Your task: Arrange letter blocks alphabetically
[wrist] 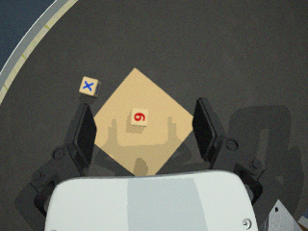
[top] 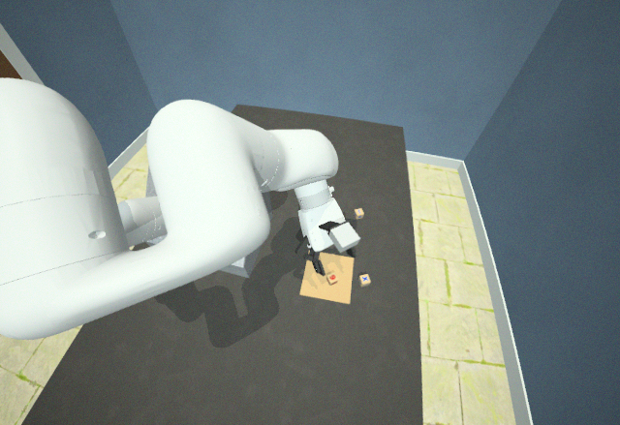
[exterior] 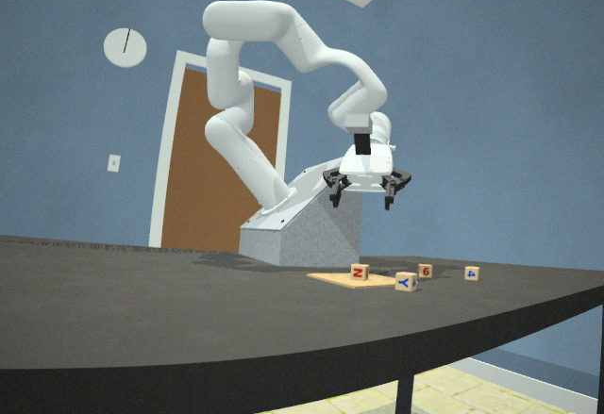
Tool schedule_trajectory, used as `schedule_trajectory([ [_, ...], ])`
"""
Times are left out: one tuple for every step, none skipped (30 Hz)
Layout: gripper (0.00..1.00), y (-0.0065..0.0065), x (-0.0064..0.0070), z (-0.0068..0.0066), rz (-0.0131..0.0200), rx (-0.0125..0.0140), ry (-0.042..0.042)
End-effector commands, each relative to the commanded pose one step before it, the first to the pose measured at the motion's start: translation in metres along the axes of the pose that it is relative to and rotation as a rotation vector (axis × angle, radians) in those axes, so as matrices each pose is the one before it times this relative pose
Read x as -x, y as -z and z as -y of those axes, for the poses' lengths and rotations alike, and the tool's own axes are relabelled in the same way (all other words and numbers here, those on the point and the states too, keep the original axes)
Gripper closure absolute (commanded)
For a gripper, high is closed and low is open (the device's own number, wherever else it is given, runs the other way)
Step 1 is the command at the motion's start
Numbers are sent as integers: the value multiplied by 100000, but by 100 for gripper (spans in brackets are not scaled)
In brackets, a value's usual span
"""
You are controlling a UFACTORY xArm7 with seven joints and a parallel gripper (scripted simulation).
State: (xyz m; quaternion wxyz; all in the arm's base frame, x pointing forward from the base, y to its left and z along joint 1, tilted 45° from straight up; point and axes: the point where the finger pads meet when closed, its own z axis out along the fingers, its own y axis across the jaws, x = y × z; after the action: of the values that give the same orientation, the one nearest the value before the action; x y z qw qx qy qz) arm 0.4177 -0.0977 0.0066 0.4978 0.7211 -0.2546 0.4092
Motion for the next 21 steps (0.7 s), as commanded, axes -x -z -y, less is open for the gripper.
schedule_trajectory([
  [0,-195,497,-574,12998,4625,-374],
  [0,-27,81,-77,2072,566,-103],
  [0,-22,79,-72,2161,545,-125],
  [0,-16,72,-62,2095,484,-137],
  [0,-11,69,-56,2169,455,-159],
  [0,-4,62,-48,2133,402,-173],
  [0,2,53,-38,2008,337,-178],
  [0,8,53,-34,2214,326,-213],
  [0,14,44,-25,2095,263,-218],
  [0,22,39,-18,2166,226,-242],
  [0,29,33,-10,2192,180,-262],
  [0,0,0,0,0,0,0],
  [0,0,0,0,0,0,0],
  [0,123,55,15,6191,244,-836],
  [0,48,6,17,1805,-4,-270],
  [0,51,1,21,1721,-36,-269],
  [0,65,-4,31,2005,-82,-327],
  [0,78,-12,41,2144,-137,-367],
  [0,83,-19,46,2045,-178,-367],
  [0,97,-28,58,2174,-241,-408],
  [0,104,-36,65,2136,-291,-420],
])
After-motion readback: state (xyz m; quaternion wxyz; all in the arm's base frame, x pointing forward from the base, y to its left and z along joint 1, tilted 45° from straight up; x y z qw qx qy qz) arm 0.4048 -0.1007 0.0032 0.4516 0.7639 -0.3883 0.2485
